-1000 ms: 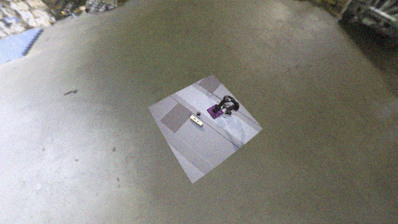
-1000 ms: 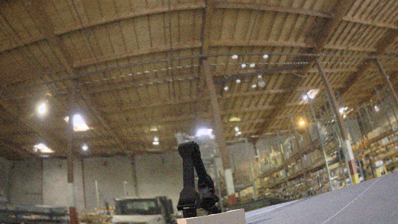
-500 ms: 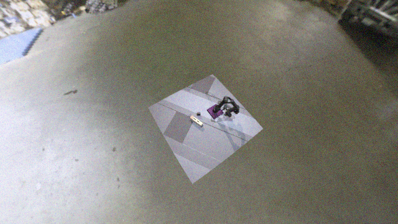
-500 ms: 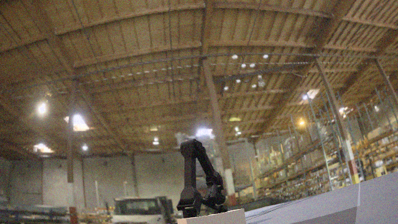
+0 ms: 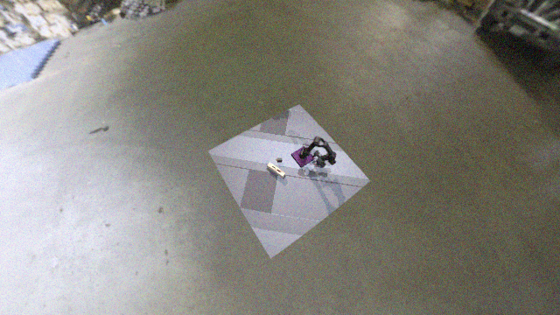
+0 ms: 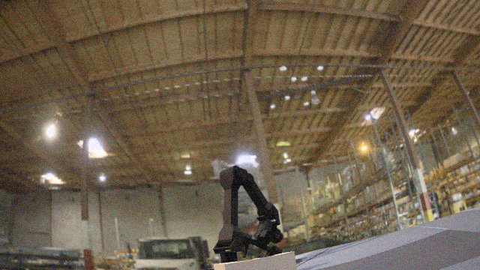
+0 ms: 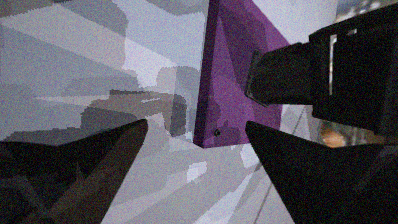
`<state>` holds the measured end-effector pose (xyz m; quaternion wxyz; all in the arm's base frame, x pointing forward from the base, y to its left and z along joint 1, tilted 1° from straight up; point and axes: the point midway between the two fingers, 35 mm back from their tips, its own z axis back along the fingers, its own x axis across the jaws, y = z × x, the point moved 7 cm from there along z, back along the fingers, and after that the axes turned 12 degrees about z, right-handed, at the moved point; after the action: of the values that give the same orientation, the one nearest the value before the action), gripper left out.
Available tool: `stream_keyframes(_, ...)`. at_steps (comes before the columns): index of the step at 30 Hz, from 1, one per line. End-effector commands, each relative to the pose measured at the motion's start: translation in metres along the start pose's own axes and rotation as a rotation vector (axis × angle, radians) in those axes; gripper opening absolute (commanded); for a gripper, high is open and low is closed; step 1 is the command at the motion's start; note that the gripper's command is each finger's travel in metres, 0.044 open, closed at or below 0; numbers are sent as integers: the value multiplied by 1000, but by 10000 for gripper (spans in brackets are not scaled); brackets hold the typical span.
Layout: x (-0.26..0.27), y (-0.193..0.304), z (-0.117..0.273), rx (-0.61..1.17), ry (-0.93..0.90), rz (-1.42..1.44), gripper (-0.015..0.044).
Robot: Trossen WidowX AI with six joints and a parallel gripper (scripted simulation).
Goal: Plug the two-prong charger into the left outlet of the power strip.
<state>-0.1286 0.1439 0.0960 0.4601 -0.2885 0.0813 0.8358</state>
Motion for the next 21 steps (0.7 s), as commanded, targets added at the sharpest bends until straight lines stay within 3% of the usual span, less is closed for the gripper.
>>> stream_keyframes(1, 2, -9, 1, 29, -8, 1, 440)
stream_keyframes(21, 7, -57, 2, 158, -46, -26, 440)
